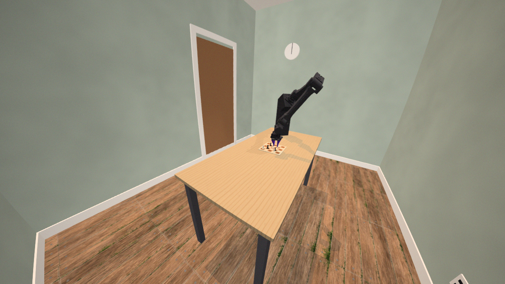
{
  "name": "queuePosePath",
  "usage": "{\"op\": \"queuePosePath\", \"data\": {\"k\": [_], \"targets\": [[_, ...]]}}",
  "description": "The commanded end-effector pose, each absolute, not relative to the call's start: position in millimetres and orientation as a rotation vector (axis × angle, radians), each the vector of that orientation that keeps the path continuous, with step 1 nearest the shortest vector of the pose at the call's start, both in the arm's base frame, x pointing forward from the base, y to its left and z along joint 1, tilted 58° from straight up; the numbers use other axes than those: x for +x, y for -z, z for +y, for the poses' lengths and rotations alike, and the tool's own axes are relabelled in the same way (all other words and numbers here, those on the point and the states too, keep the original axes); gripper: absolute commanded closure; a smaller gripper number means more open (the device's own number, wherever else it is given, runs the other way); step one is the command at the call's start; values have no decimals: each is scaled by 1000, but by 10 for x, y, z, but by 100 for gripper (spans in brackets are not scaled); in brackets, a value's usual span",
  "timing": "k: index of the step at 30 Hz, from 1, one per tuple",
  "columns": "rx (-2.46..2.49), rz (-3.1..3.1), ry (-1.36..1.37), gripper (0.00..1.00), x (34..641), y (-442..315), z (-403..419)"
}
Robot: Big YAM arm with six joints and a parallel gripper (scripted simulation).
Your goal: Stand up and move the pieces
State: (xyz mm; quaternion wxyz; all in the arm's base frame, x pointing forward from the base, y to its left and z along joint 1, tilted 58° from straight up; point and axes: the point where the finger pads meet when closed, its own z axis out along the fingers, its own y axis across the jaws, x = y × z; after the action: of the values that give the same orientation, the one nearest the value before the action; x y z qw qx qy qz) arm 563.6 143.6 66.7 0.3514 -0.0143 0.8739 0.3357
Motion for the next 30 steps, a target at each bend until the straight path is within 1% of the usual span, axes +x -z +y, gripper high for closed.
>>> {"op": "queuePosePath", "data": {"k": [1, 30], "targets": [[-35, 2258, -870, 67, 5599, -676, 1457], [-36, 2257, -870, 67, 5597, -667, 1460]]}}
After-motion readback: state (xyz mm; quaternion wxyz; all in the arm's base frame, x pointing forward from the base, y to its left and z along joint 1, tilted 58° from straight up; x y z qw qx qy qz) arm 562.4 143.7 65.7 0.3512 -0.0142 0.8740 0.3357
